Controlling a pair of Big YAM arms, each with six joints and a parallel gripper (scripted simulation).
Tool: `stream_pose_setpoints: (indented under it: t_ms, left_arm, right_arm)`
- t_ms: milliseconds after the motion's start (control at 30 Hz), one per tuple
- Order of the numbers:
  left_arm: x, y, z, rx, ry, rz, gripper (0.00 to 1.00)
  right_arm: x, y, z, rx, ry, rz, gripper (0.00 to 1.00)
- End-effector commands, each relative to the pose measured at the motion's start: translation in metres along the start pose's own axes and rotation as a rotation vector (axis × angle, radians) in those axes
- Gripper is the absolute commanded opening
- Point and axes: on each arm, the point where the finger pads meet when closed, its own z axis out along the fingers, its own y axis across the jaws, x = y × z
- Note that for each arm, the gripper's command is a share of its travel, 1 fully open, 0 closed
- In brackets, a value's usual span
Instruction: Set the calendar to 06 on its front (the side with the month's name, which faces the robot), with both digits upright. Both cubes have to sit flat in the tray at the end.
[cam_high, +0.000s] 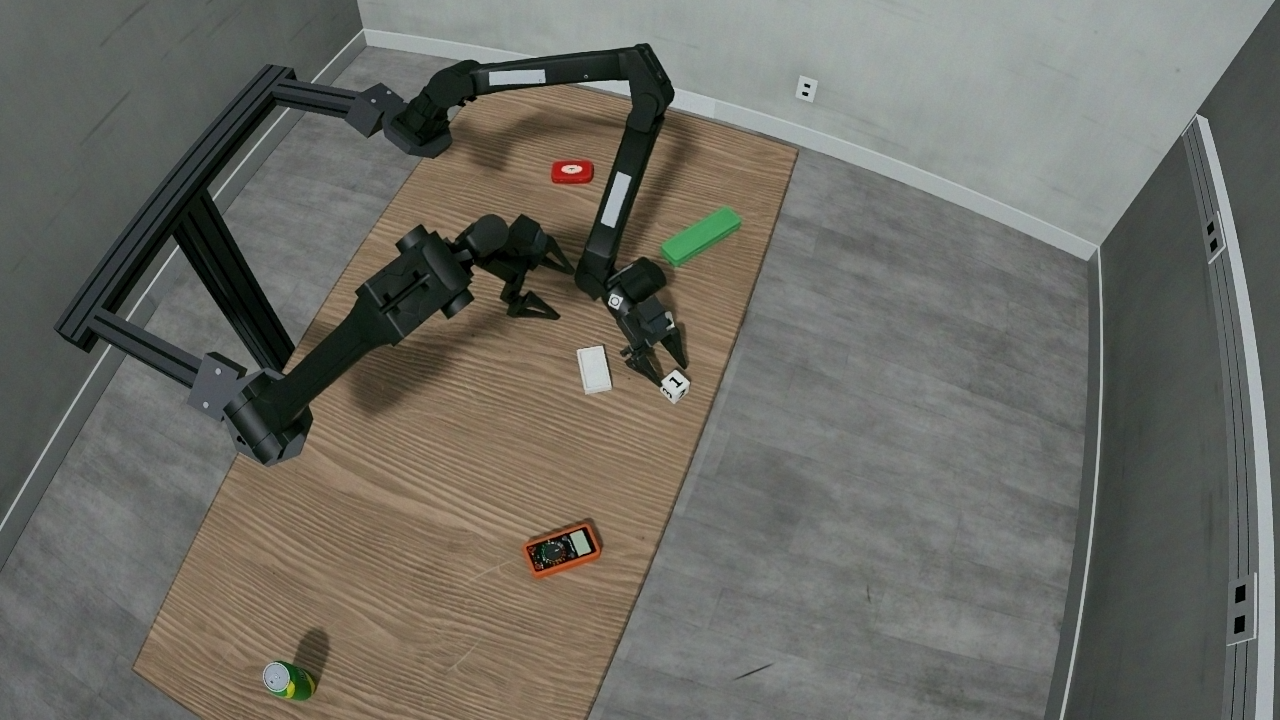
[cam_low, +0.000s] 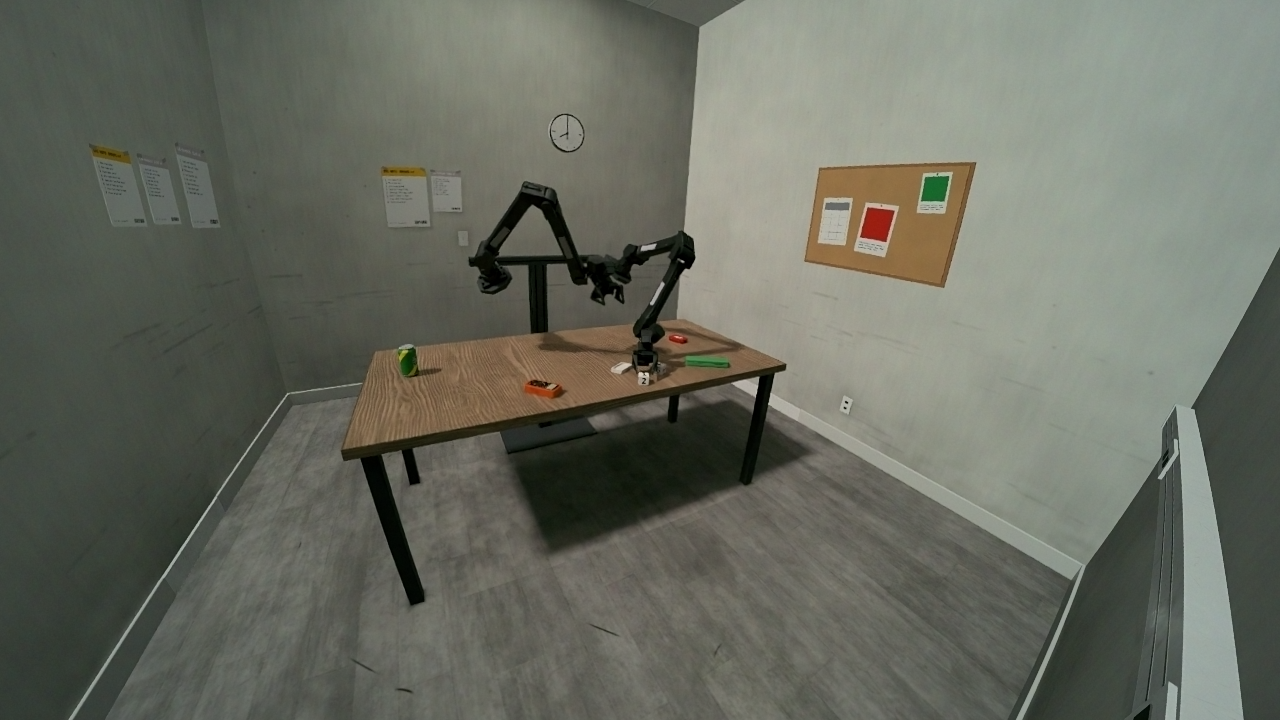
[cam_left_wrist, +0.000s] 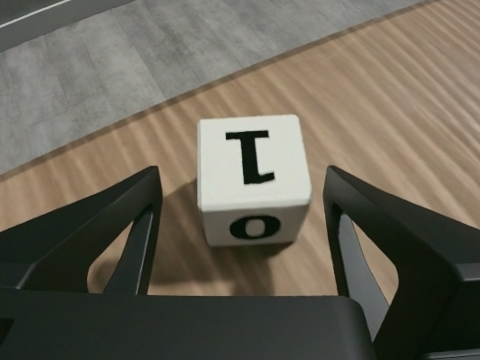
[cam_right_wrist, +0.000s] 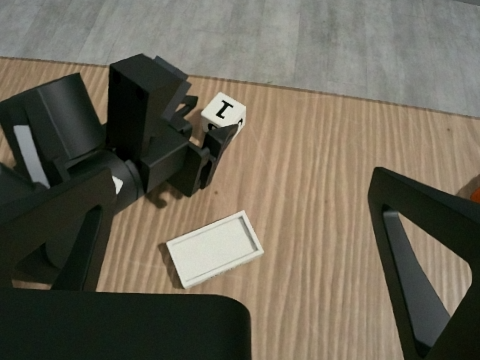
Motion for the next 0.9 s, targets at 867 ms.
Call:
stream_pose_setpoints:
  t_ms: [867]
  left_arm:
    - [-0.032,0.001,-0.029,0.038,-0.001,-0.203,0.64]
  right_arm:
    - [-0.017,-0.009,0.011,-0.020,-0.003,-0.045,1.00]
